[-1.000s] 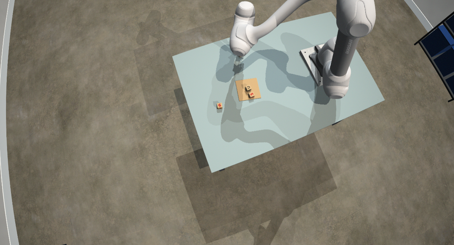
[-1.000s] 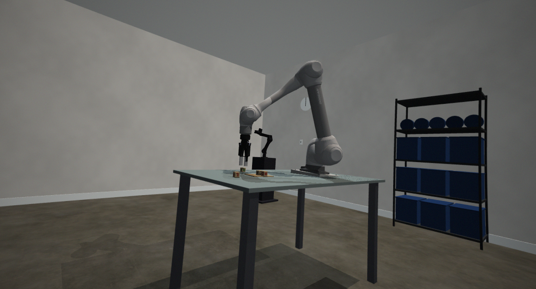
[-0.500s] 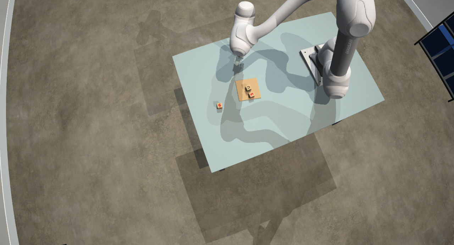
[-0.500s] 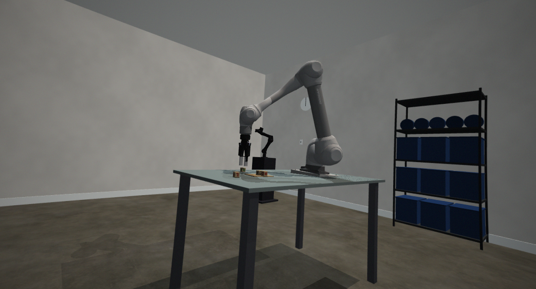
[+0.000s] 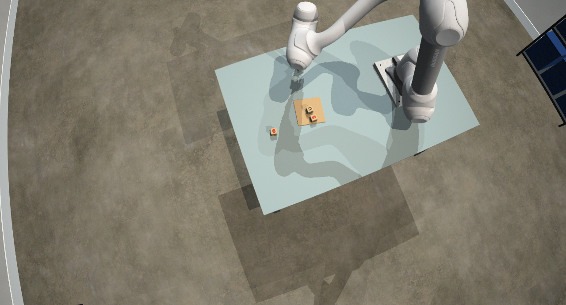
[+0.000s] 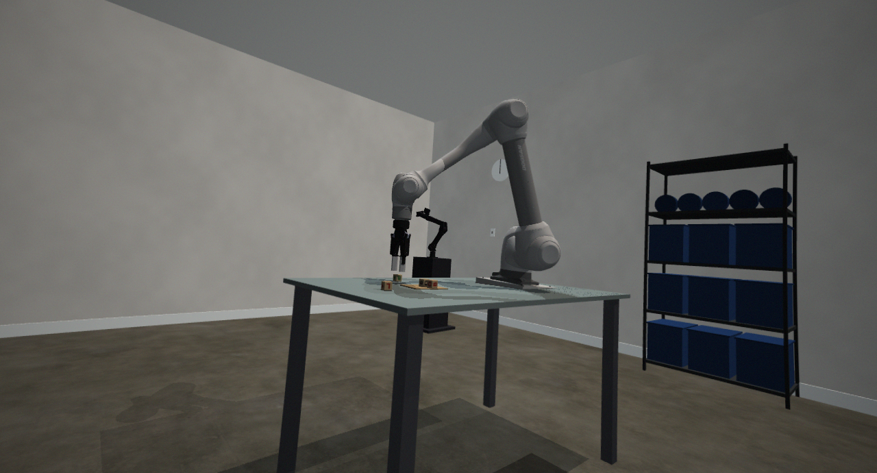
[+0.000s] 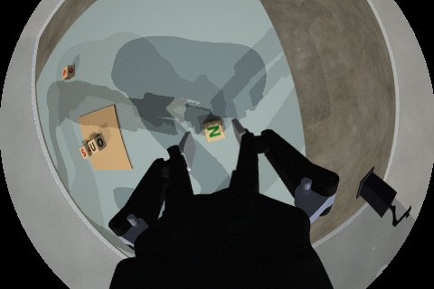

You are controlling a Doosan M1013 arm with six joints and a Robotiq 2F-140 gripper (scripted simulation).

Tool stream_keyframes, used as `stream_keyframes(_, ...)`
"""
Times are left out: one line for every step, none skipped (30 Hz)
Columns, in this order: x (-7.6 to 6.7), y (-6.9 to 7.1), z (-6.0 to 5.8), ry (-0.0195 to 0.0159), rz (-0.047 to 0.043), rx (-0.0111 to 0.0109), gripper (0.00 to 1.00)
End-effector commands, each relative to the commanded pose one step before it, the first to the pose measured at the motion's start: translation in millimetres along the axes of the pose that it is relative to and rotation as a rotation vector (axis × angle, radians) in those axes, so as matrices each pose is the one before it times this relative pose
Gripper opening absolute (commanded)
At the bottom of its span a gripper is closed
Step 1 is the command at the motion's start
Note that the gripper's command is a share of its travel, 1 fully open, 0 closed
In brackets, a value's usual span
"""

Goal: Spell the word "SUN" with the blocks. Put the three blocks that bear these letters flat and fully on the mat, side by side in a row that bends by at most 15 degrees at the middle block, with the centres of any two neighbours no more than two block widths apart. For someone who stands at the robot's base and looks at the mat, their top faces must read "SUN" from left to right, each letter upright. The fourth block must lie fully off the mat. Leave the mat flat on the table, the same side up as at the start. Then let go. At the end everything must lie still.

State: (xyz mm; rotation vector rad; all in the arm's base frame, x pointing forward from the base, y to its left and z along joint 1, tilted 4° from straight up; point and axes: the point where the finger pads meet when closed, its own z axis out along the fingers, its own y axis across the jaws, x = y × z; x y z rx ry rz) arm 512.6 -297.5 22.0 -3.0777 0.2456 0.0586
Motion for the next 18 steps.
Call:
stream_keyframes(-2.67,3.26,3.37,-0.00303,0.00393,-0.00107,0.4)
stream_keyframes(-0.01,0.02,0.0,0.0,0.0,0.0,0.4)
stream_keyframes(-0.01,0.06,0.0,0.0,0.0,0.0,0.4)
stream_keyframes(-0.02,0.09,0.0,0.0,0.0,0.0,0.4)
stream_keyframes(-0.03,0.13,0.0,0.0,0.0,0.0,0.4)
stream_keyframes(0.0,0.0,0.0,0.0,0.0,0.0,0.4)
stream_keyframes(0.0,0.0,0.0,0.0,0.0,0.0,0.4)
stream_keyframes(-0.04,0.16,0.0,0.0,0.0,0.0,0.4)
stream_keyframes(-0.04,0.18,0.0,0.0,0.0,0.0,0.4)
stream_keyframes(-0.04,0.18,0.0,0.0,0.0,0.0,0.4)
stream_keyframes(-0.04,0.18,0.0,0.0,0.0,0.0,0.4)
stream_keyframes(-0.04,0.16,0.0,0.0,0.0,0.0,0.4)
stream_keyframes(-0.03,0.13,0.0,0.0,0.0,0.0,0.4)
stream_keyframes(-0.02,0.09,0.0,0.0,0.0,0.0,0.4)
stream_keyframes(-0.01,0.06,0.0,0.0,0.0,0.0,0.4)
stream_keyframes(-0.01,0.02,0.0,0.0,0.0,0.0,0.4)
stream_keyframes(0.0,0.0,0.0,0.0,0.0,0.0,0.4)
stream_keyframes(0.0,0.0,0.0,0.0,0.0,0.0,0.4)
